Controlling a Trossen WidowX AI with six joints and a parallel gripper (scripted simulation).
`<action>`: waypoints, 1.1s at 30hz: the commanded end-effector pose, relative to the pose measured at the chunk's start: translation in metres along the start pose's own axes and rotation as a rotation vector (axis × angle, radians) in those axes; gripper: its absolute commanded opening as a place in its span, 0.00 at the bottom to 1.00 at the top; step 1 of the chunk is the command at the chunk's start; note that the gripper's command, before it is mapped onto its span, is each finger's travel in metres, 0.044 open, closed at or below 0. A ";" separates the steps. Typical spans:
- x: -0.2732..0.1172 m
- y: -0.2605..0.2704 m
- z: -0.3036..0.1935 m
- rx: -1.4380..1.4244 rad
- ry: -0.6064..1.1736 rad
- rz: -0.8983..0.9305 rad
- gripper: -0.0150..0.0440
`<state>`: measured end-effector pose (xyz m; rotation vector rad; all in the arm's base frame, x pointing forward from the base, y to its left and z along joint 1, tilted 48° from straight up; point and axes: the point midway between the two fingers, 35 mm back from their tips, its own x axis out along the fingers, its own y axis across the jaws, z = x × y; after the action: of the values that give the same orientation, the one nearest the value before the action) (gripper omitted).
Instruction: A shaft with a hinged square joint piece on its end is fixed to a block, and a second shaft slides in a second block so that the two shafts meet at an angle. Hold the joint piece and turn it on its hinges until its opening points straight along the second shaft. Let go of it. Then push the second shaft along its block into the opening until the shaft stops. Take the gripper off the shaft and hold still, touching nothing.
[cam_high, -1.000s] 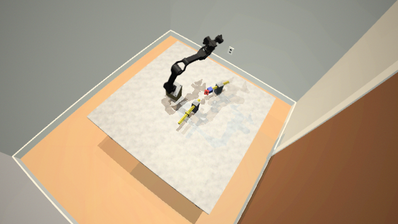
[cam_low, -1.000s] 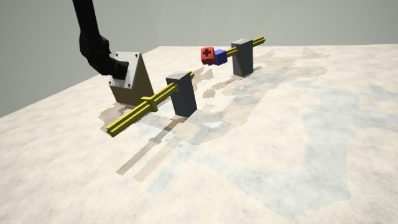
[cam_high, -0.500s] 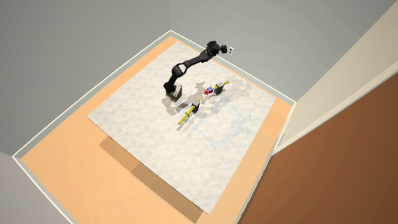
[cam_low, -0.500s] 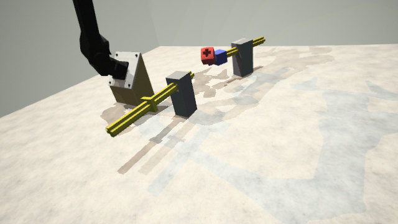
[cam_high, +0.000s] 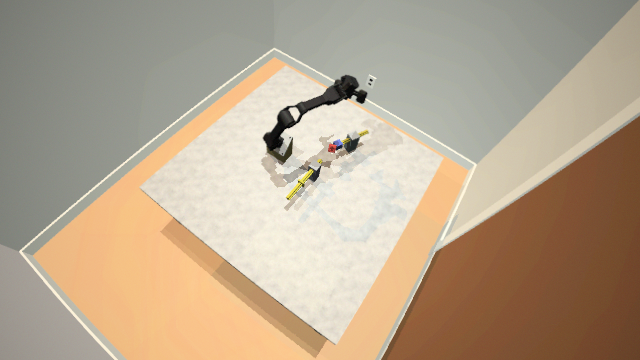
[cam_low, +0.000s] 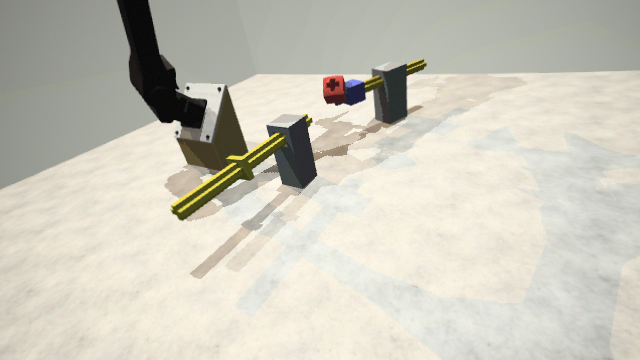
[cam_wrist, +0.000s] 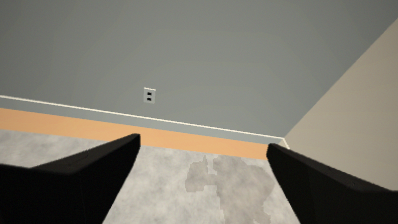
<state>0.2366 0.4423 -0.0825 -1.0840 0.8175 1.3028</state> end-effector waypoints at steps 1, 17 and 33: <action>-0.005 -0.009 -0.016 0.115 0.073 -0.018 1.00; -0.037 -0.035 -0.089 0.556 0.379 -0.124 1.00; -0.091 -0.052 -0.159 0.953 0.674 -0.336 1.00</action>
<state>0.2889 0.2797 -0.0490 -0.8153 1.4563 0.2502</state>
